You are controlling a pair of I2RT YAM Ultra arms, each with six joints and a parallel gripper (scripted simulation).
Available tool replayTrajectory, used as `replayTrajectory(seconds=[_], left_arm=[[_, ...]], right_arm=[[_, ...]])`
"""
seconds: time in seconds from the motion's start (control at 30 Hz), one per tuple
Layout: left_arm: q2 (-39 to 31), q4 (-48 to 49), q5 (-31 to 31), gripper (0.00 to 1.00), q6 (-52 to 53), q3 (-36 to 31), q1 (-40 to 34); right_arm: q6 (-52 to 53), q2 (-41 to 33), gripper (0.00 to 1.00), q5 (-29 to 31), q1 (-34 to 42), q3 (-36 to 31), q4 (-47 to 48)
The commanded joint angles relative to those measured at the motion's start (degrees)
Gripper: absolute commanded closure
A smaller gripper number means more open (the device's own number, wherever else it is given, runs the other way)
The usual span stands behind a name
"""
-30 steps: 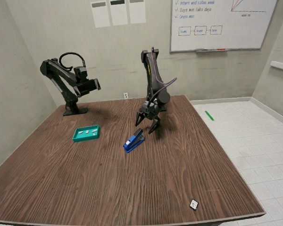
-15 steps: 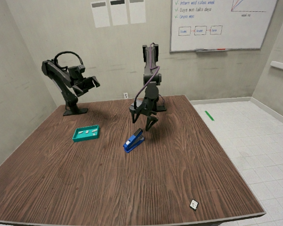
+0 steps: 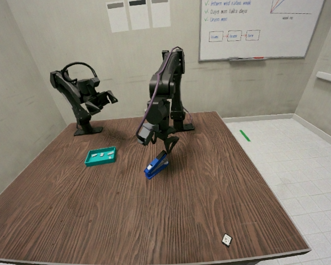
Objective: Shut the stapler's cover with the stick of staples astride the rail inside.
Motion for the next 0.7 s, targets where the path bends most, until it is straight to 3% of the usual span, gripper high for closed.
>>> replayTrajectory(seconds=[0.0, 0.3, 0.67], left_arm=[[3.6, -8.7, -4.0, 0.00, -2.6, 5.8, -1.8], [8.7, -11.7, -5.2, 0.00, -3.8, 12.3, -3.3], [8.4, -11.5, -4.5, 0.00, -3.3, 12.6, -3.3]], right_arm=[[-0.4, -1.5, 0.00, -1.4, -0.5, -0.8, -1.0], [-0.4, -1.5, 0.00, -1.4, -0.5, -0.8, -1.1], [-0.1, -1.0, 0.00, -1.4, -0.2, -0.2, -0.4]])
